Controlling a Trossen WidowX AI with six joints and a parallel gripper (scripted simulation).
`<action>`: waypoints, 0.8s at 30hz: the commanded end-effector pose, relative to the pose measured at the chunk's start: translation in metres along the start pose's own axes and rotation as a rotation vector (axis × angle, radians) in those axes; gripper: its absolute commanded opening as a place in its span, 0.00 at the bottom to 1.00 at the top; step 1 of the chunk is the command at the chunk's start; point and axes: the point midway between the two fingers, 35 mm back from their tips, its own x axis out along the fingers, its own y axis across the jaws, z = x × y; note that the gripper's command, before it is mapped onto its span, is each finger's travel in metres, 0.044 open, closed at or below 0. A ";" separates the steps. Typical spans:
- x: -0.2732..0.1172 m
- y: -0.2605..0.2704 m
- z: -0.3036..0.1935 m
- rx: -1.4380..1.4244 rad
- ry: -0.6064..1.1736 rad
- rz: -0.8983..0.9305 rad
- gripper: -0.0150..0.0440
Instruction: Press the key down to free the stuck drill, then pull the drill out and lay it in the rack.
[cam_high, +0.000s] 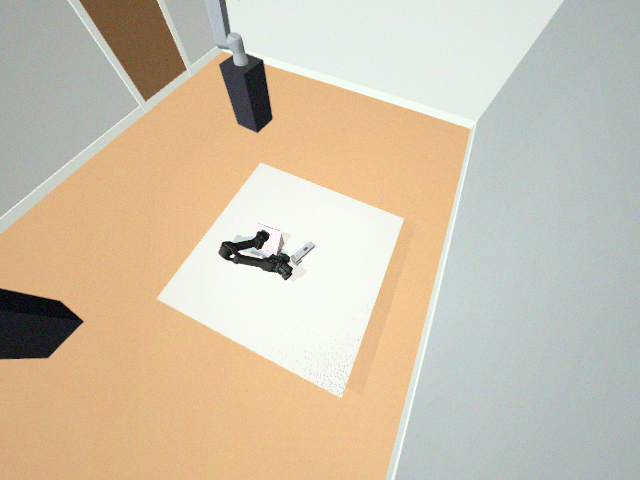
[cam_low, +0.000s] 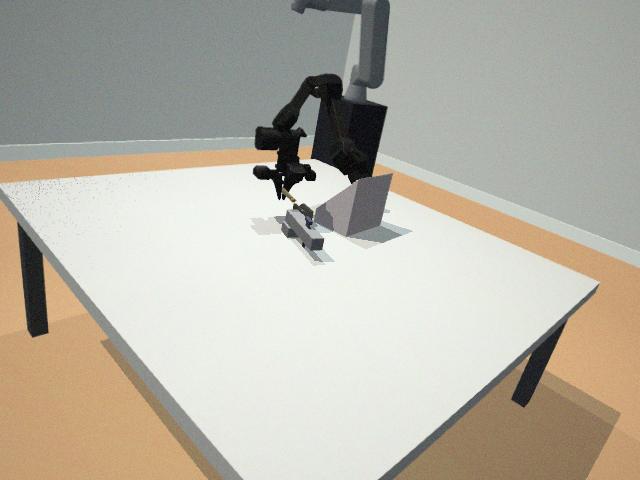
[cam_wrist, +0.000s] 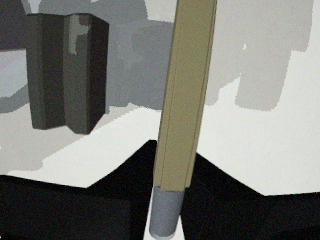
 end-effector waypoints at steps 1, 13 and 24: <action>-0.003 -0.002 -0.001 0.006 0.001 -0.006 0.25; -0.007 -0.002 -0.001 0.006 0.001 -0.006 0.25; -0.010 -0.003 -0.002 0.006 0.001 -0.006 0.25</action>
